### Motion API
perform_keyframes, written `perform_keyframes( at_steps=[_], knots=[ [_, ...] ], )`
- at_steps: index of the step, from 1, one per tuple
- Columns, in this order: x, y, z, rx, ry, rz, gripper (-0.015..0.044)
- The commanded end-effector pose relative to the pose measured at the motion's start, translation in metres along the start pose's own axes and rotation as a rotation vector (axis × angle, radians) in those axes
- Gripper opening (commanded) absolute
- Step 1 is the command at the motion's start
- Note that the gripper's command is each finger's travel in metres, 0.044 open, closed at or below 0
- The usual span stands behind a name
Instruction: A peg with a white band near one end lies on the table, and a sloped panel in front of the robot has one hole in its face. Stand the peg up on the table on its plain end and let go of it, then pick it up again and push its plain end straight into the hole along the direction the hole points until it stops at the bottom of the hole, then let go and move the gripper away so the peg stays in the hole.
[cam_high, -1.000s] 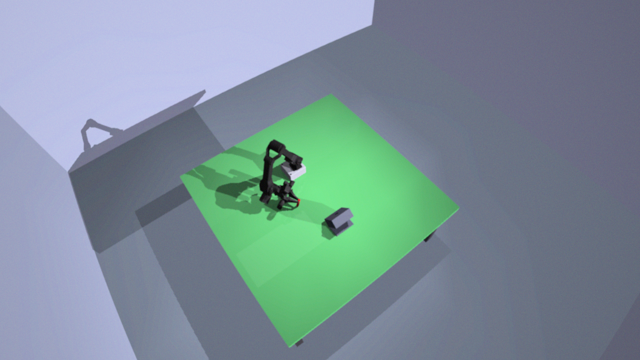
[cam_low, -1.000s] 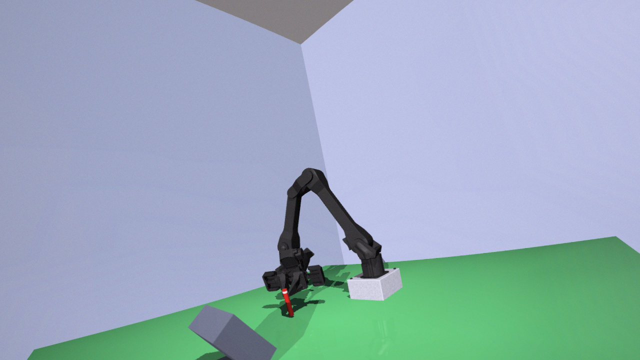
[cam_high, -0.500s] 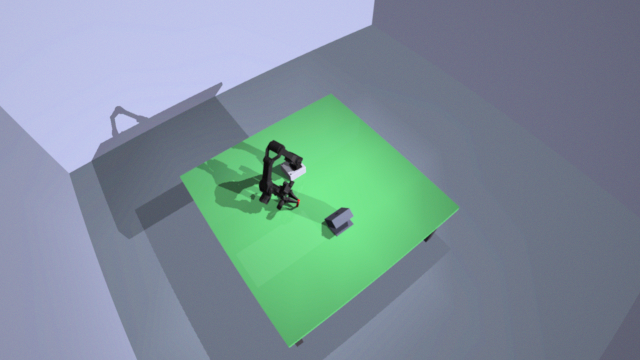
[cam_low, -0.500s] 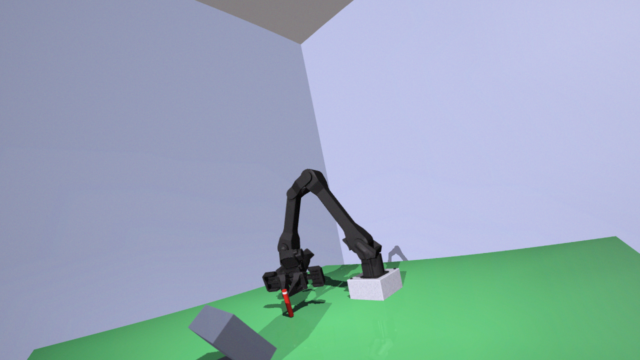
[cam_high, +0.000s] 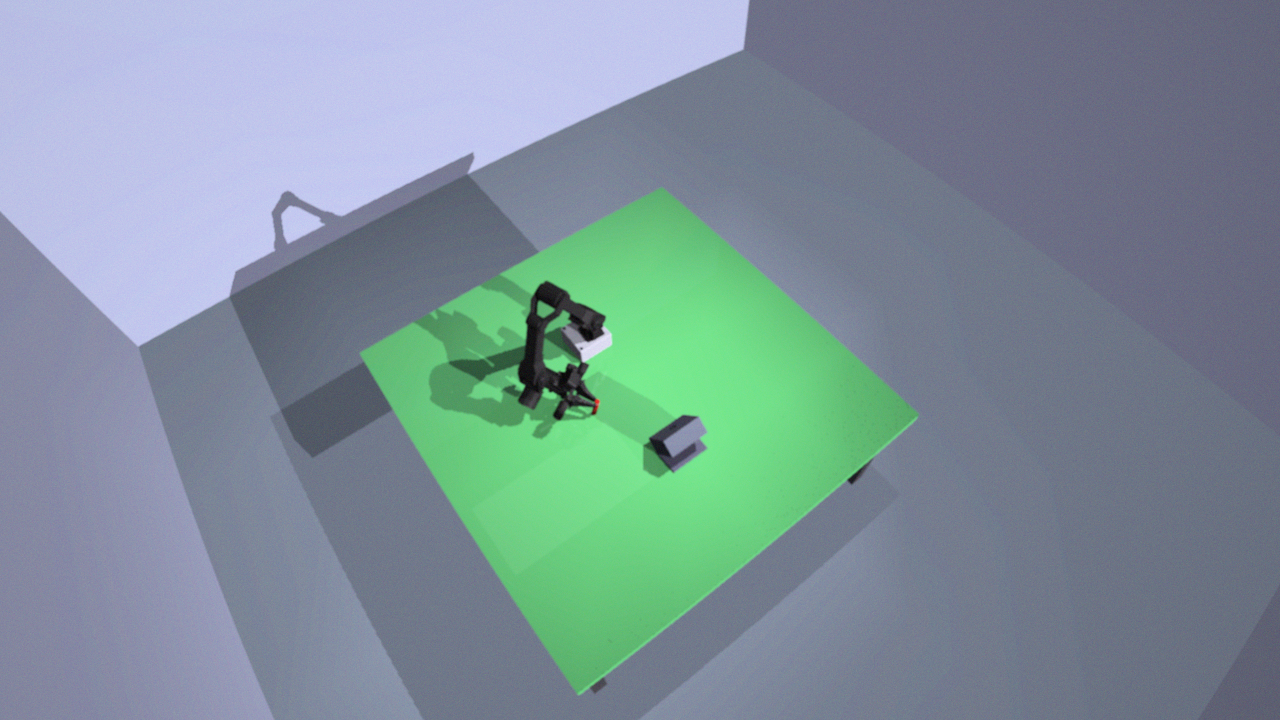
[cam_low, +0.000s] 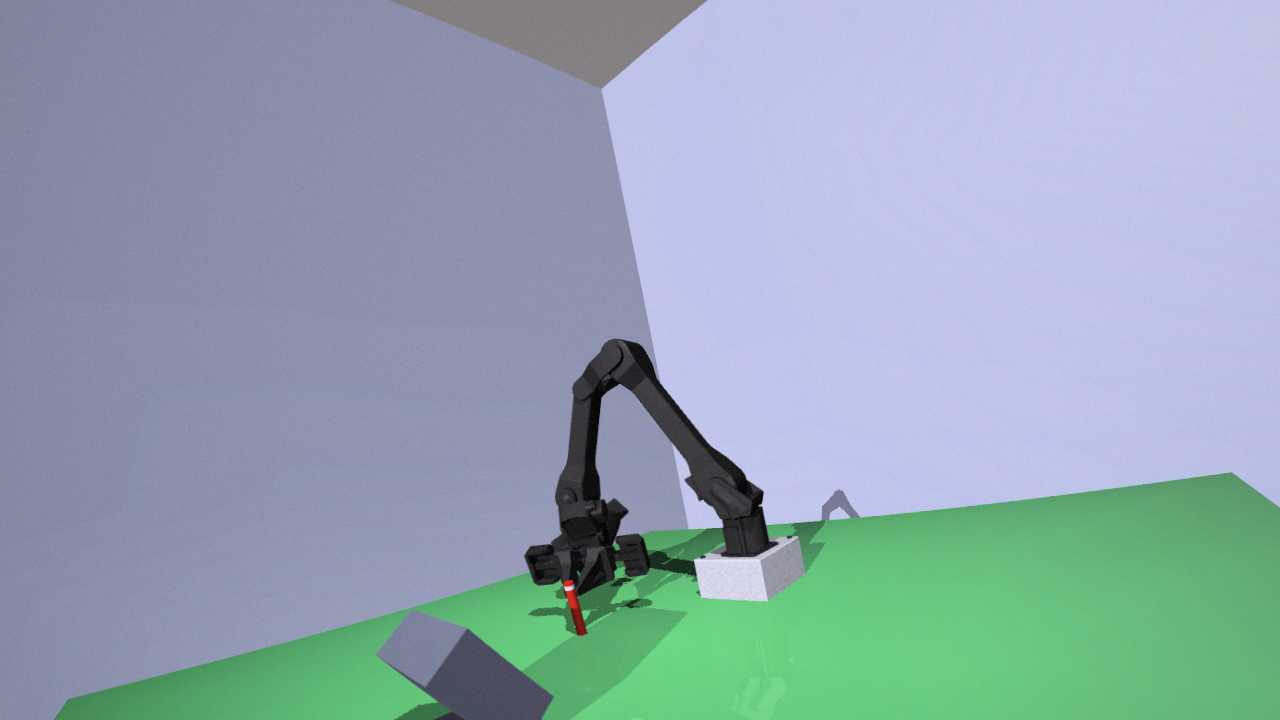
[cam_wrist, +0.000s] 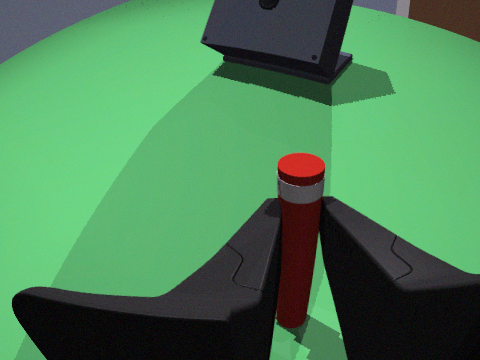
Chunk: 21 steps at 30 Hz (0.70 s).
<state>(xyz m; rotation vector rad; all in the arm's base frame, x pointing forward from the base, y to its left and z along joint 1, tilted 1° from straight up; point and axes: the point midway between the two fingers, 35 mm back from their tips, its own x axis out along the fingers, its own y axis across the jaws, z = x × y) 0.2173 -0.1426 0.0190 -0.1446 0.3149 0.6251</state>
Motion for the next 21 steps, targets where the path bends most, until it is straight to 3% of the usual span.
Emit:
perform_keyframes(
  at_steps=[1, 21],
  knots=[
    [0.0003, 0.0001, -0.0012, 0.0, 0.0, 0.0, 0.005],
    [-0.0045, -0.0021, -0.0045, -0.008, -0.003, -0.01, 0.005]
  ],
)
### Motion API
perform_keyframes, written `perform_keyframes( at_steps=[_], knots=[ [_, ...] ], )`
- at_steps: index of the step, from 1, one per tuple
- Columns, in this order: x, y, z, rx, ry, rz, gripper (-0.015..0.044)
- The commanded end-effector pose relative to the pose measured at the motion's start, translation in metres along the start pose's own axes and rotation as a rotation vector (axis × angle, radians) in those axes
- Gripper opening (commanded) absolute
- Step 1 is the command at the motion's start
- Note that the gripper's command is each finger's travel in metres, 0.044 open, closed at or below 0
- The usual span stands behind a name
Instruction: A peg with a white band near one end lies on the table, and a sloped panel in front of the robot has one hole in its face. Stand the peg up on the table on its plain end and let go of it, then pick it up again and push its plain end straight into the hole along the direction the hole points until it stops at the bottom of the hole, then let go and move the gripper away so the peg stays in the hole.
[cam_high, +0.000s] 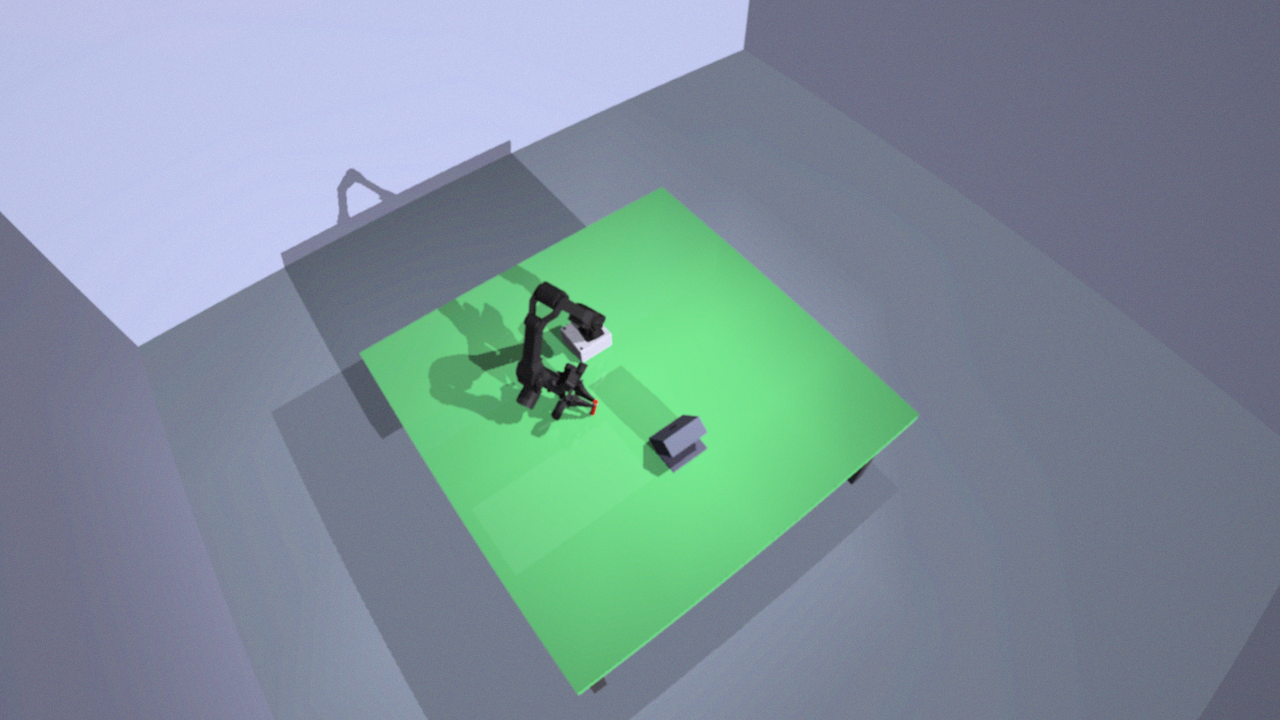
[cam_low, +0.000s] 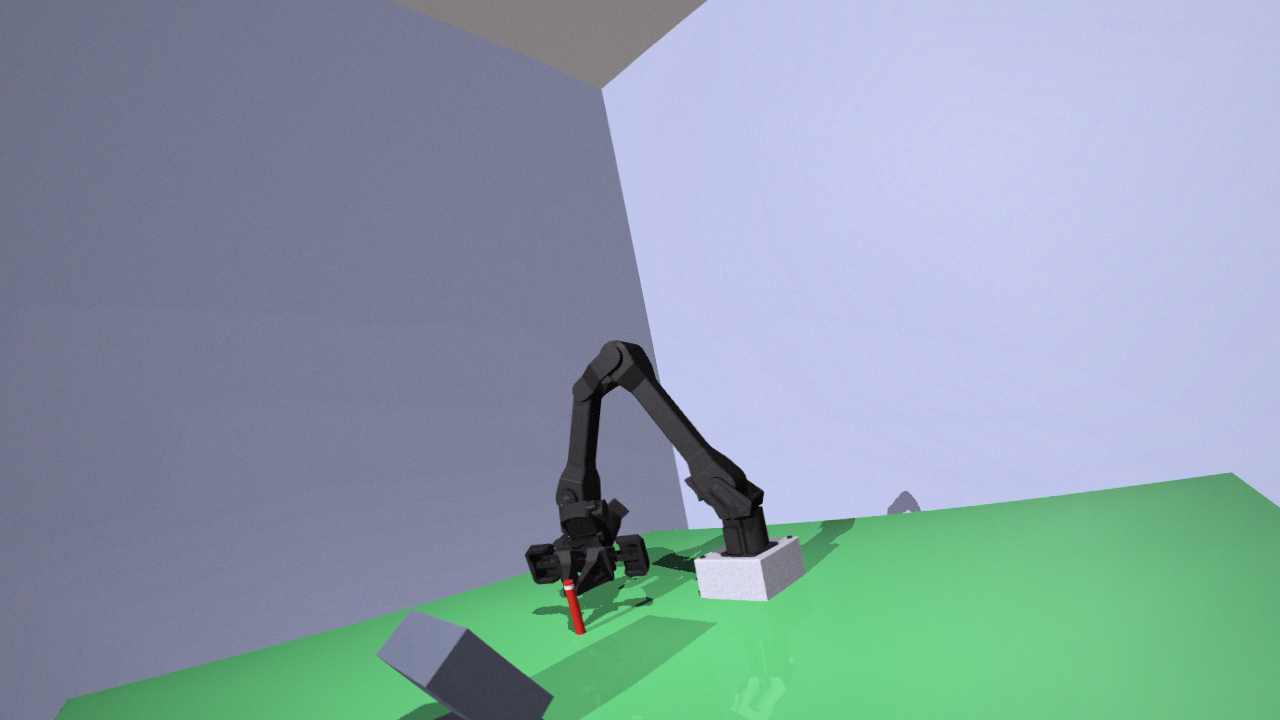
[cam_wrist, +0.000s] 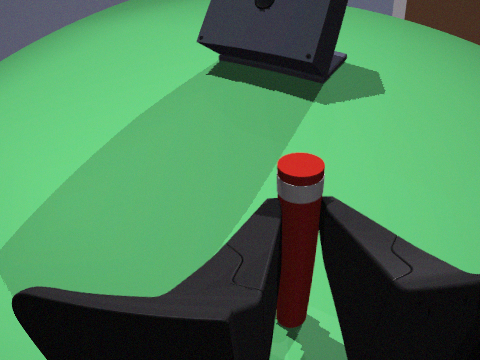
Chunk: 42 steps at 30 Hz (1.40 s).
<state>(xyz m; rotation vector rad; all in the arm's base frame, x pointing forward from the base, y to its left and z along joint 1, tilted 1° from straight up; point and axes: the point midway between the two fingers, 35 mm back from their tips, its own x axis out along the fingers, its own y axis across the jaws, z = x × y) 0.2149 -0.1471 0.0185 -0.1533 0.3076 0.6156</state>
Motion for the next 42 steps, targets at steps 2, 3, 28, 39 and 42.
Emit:
perform_keyframes(
  at_steps=[2, 3, 28, 39, 42],
  knots=[
    [-0.0008, -0.0002, -0.0027, 0.0, 0.0, 0.0, 0.005],
    [-0.001, -0.0003, -0.0028, -0.001, -0.001, -0.001, 0.005],
    [-0.0054, -0.0032, -0.0051, -0.008, -0.012, -0.015, 0.005],
    [-0.0072, -0.0046, -0.006, -0.01, -0.018, -0.022, 0.005],
    [-0.0077, -0.005, -0.0062, -0.011, -0.019, -0.024, 0.005]
  ],
)
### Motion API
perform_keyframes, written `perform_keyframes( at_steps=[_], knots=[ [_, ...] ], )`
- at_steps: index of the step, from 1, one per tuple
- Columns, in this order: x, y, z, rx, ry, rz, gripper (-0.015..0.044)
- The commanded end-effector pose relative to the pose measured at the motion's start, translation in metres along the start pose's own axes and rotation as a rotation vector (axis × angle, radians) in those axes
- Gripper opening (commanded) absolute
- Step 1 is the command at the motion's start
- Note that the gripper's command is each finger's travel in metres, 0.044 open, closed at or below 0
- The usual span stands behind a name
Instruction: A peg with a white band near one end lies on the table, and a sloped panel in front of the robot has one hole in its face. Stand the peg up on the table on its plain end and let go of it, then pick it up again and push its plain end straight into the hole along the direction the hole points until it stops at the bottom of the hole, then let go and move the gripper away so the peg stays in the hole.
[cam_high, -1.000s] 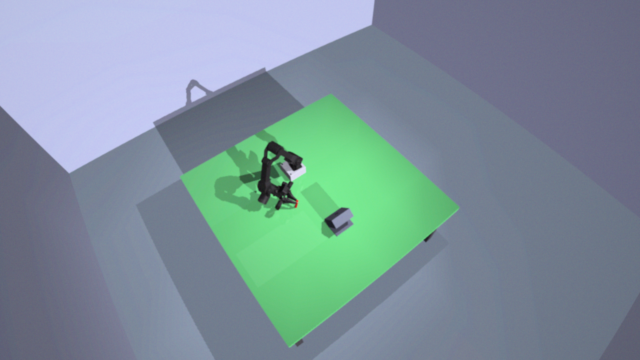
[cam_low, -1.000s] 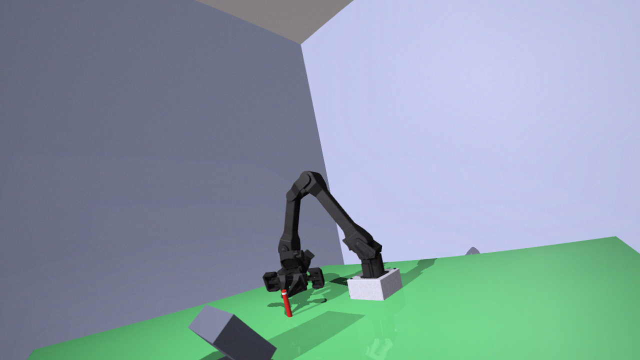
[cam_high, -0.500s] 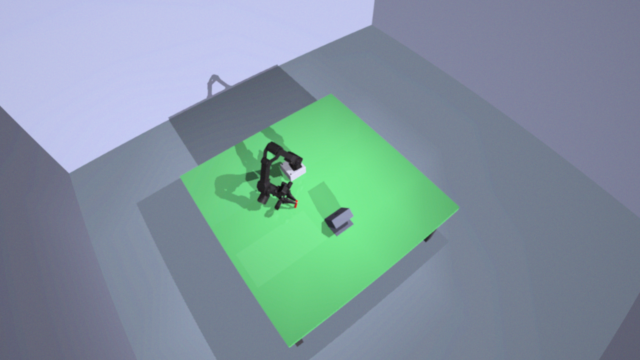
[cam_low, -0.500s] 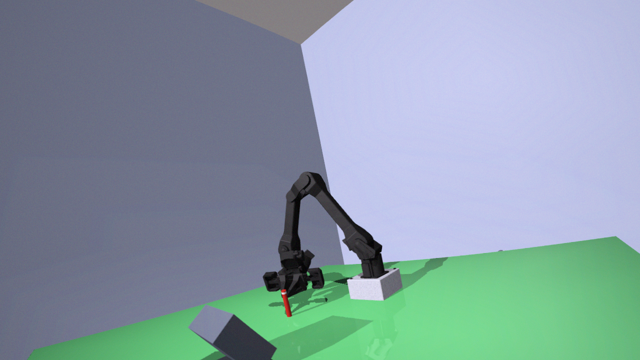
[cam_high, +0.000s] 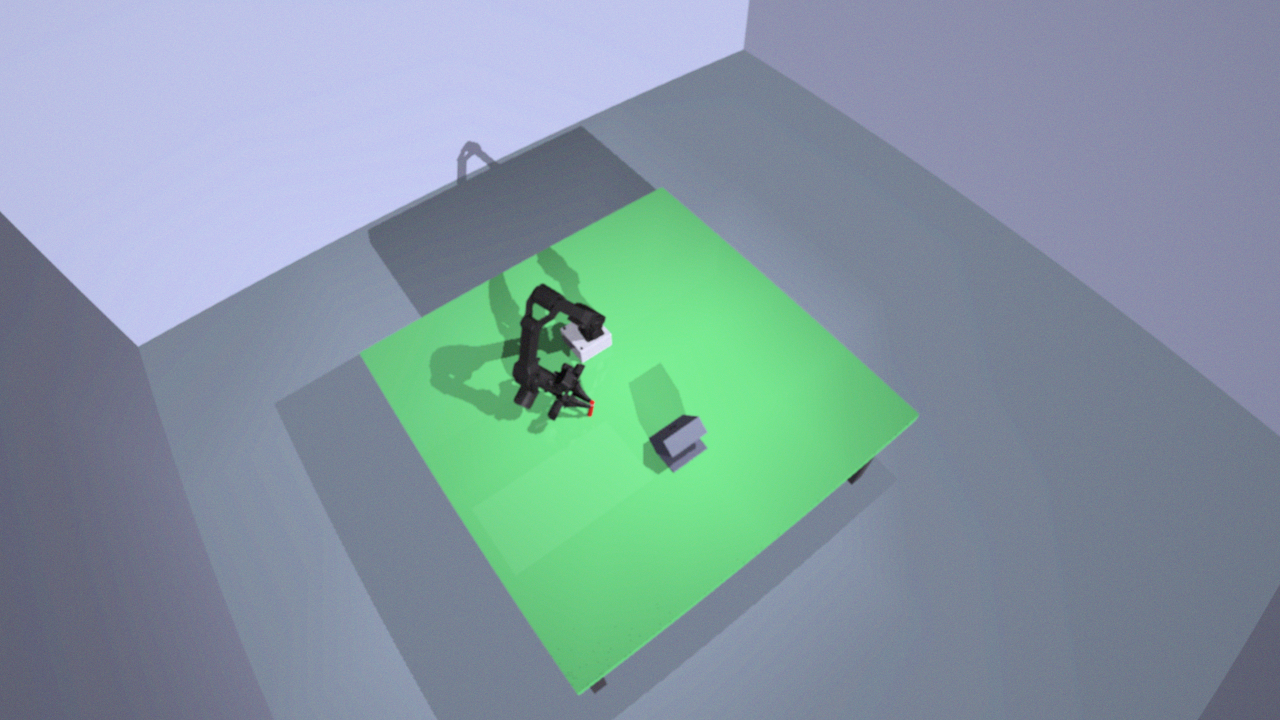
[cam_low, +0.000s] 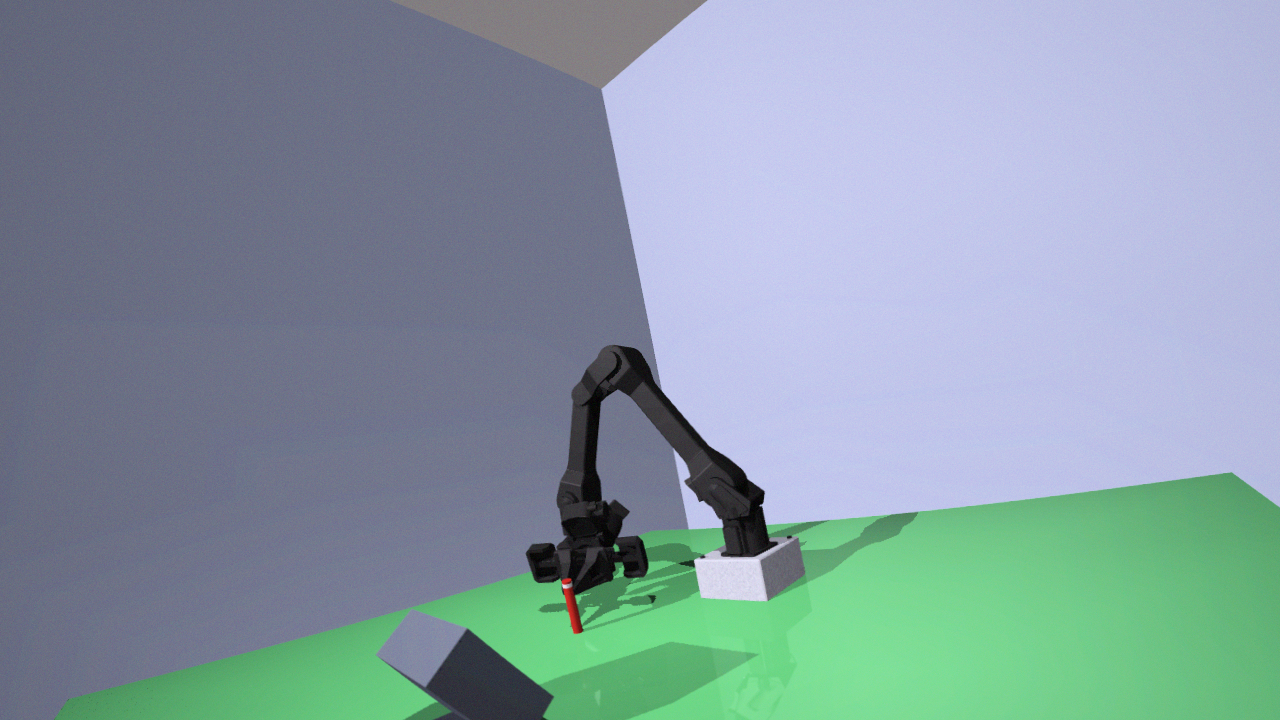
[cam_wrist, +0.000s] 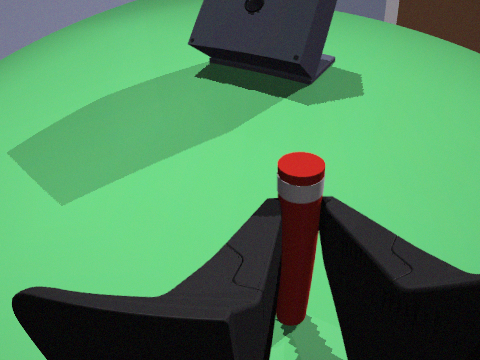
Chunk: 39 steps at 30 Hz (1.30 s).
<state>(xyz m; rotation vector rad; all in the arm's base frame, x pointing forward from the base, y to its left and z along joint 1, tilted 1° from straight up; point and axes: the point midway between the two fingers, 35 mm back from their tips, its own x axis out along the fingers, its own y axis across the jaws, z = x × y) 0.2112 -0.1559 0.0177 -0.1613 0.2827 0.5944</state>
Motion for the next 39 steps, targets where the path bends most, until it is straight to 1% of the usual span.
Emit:
perform_keyframes(
  at_steps=[1, 39],
  knots=[
    [-0.0005, -0.0002, -0.0026, 0.0, 0.0, 0.0, 0.005],
    [-0.0061, -0.0053, -0.0056, -0.001, -0.017, -0.022, 0.005]
  ],
)
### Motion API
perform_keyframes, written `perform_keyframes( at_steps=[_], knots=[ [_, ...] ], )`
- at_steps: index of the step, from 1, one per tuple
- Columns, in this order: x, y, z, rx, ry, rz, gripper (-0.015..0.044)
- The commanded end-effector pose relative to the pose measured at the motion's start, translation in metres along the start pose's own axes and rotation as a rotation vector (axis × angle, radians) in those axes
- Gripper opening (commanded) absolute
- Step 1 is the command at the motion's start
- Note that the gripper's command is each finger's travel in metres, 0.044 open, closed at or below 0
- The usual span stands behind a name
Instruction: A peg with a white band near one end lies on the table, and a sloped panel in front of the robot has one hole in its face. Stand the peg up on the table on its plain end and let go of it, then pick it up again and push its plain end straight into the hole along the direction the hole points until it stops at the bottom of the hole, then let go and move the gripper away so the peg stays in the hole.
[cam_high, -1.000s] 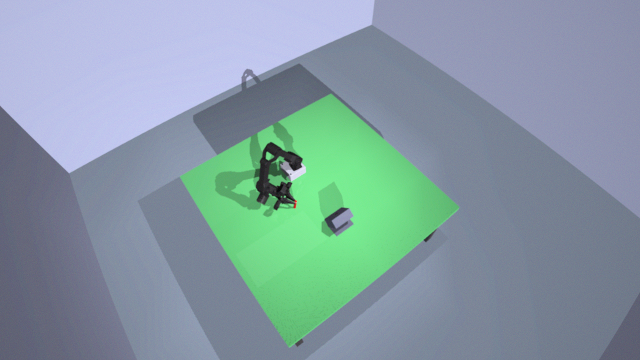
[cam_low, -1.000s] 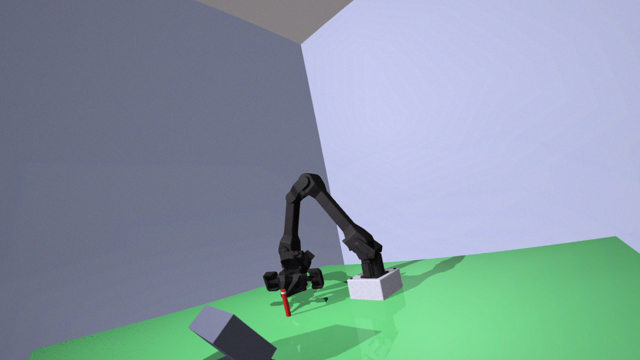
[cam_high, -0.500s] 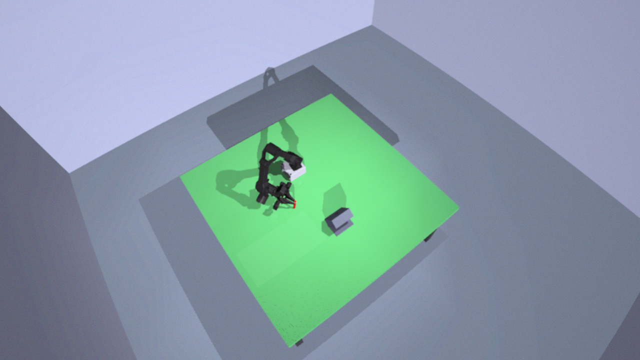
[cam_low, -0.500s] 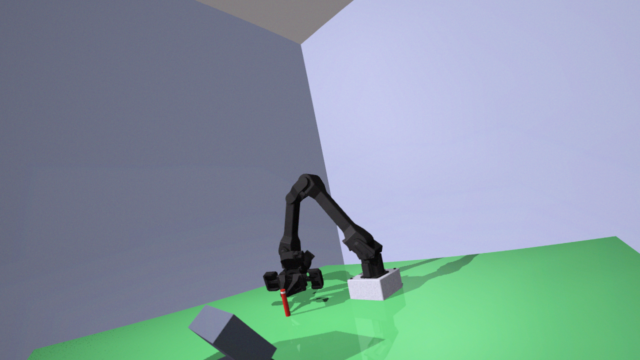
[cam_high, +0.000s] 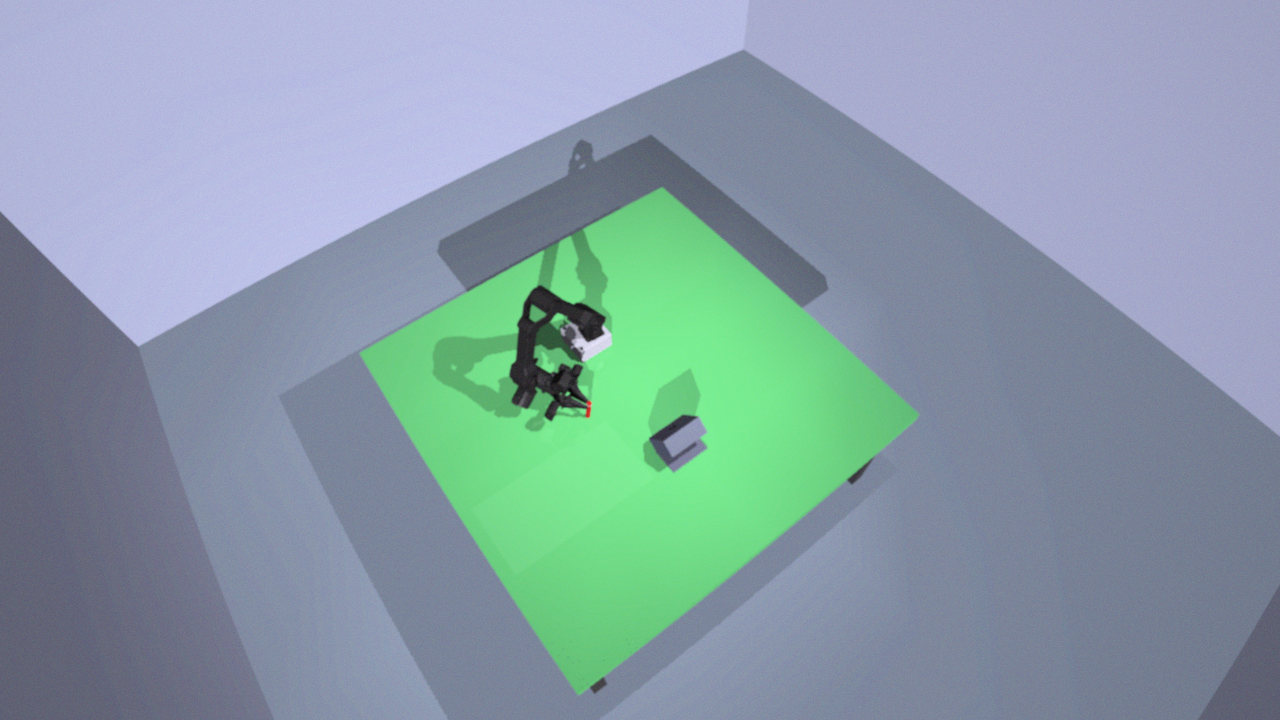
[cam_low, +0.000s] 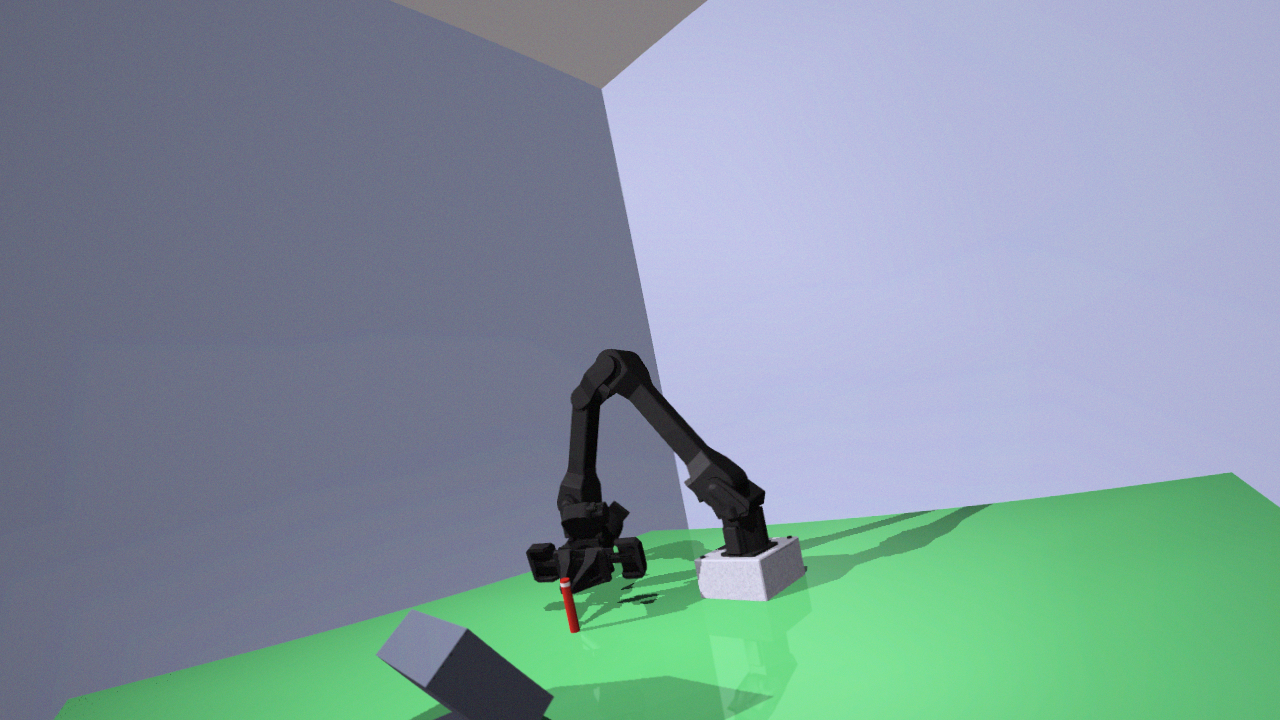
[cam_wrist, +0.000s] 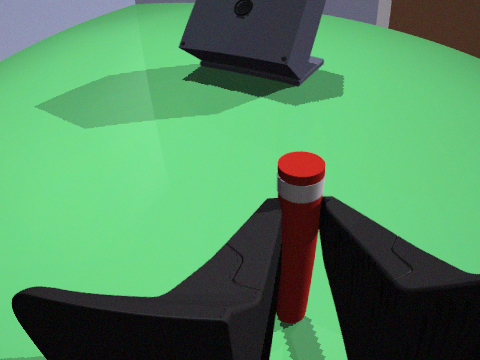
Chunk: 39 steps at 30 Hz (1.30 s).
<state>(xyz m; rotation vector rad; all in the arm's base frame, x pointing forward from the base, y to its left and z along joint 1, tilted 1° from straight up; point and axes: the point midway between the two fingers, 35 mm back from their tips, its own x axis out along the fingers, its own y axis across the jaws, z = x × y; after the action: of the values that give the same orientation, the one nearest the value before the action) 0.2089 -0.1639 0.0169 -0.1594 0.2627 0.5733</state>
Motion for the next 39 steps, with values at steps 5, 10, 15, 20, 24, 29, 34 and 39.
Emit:
perform_keyframes(
  at_steps=[5, 10, 15, 20, 24, 29, 34, 39],
  knots=[
    [-0.001, -0.0009, -0.0029, 0.0, -0.001, -0.002, 0.005],
    [-0.0016, -0.0016, -0.0033, 0.001, -0.004, -0.005, 0.005],
    [-0.0023, -0.0024, -0.0036, 0.002, -0.006, -0.008, 0.005],
    [-0.0029, -0.0031, -0.004, 0.003, -0.008, -0.011, 0.005],
    [-0.0034, -0.0037, -0.0043, 0.003, -0.01, -0.013, 0.005],
    [-0.0041, -0.0044, -0.0046, 0.005, -0.012, -0.016, 0.005],
    [-0.0047, -0.0052, -0.005, 0.006, -0.014, -0.019, 0.005],
    [-0.0053, -0.006, -0.0053, 0.008, -0.017, -0.022, 0.005]
  ],
)
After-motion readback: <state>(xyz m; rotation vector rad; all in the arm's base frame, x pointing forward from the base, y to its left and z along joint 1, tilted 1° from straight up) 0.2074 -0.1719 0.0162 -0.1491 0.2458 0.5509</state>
